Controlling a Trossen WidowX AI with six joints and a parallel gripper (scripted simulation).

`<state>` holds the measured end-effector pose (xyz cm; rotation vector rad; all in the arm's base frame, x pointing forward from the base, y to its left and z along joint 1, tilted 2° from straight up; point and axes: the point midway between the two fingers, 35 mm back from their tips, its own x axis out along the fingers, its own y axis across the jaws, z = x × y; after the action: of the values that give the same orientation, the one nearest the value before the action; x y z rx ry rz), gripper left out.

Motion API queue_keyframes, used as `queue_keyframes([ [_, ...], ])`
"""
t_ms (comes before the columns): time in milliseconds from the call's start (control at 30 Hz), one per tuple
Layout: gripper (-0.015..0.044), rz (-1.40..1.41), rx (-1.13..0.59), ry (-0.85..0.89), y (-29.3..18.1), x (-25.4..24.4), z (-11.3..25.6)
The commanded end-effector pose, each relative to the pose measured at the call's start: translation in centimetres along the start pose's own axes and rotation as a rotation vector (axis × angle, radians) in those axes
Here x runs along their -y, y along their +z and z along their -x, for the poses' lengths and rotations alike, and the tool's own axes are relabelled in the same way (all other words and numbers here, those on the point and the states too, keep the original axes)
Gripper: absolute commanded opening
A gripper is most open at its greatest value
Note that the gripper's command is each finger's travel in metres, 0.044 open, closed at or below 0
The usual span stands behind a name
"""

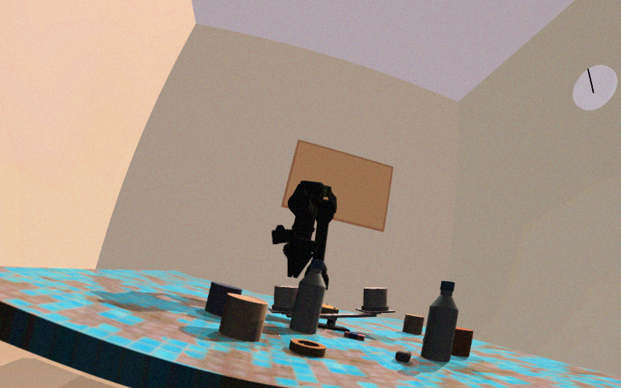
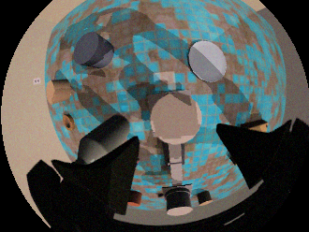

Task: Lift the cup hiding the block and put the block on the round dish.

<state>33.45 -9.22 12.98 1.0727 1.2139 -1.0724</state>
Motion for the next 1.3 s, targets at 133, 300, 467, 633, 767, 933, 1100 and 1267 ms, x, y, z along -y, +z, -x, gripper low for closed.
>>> queue_keyframes([
  [133,0.0440,-0.008,-0.002,-0.015,0.0,0.1,-1.3],
  [300,0.0440,-0.008,-0.002,-0.015,0.1,0.1,-2.1],
  [467,0.0440,-0.008,-0.002,-0.015,0.1,0.1,-3.0],
  [633,0.0440,-0.008,-0.002,-0.015,0.1,0.1,-3.8],
  [767,0.0440,-0.008,-0.002,-0.015,0.1,0.1,-4.4],
  [933,0.0440,-0.008,-0.002,-0.015,0.1,0.1,-5.2],
  [1100,0.0440,-0.008,-0.002,-0.015,0.0,0.2,-6.0],
  [1267,0.0440,-0.008,-0.002,-0.015,0.0,0.2,-6.8],
])
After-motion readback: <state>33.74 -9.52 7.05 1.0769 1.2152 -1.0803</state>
